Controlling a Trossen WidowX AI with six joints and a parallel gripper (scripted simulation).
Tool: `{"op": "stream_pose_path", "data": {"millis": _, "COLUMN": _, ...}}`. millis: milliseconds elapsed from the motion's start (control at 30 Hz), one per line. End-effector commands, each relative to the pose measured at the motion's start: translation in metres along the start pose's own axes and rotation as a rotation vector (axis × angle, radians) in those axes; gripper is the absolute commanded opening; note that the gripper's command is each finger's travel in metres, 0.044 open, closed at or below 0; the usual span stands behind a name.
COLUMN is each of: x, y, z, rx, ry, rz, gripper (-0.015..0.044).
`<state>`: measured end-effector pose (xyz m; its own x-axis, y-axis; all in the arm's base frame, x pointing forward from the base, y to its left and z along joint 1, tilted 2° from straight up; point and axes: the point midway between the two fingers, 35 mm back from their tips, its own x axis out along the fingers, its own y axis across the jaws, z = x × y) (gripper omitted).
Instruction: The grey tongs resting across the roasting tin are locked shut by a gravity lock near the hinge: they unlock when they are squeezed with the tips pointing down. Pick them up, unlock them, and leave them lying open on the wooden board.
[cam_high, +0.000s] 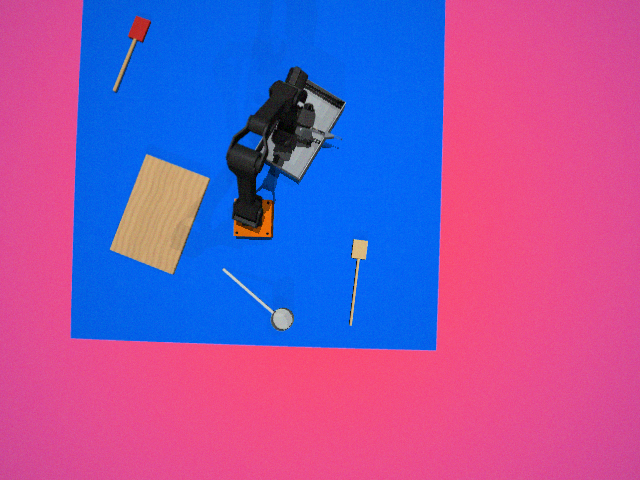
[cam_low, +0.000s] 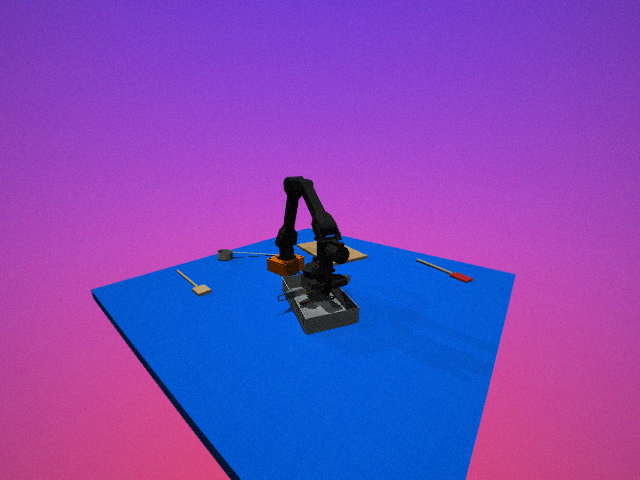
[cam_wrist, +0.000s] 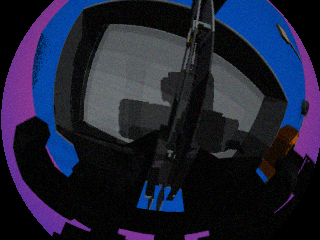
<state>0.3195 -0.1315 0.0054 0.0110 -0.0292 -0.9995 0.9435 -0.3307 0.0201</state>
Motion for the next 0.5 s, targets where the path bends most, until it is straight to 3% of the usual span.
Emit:
{"op": "stream_pose_path", "data": {"millis": 0, "x": -0.0002, "y": 0.0001, "z": 0.0000, "rx": 0.000, "ry": 0.000, "rz": 0.000, "gripper": 0.0078}}
{"op": "stream_pose_path", "data": {"millis": 267, "x": -0.0002, "y": 0.0001, "z": 0.0000, "rx": 0.000, "ry": 0.000, "rz": 0.000, "gripper": 0.0025}}
{"op": "stream_pose_path", "data": {"millis": 467, "x": -0.0027, "y": 0.0006, "z": 0.0000, "rx": 0.000, "ry": 0.000, "rz": 0.000, "gripper": -0.0133}}
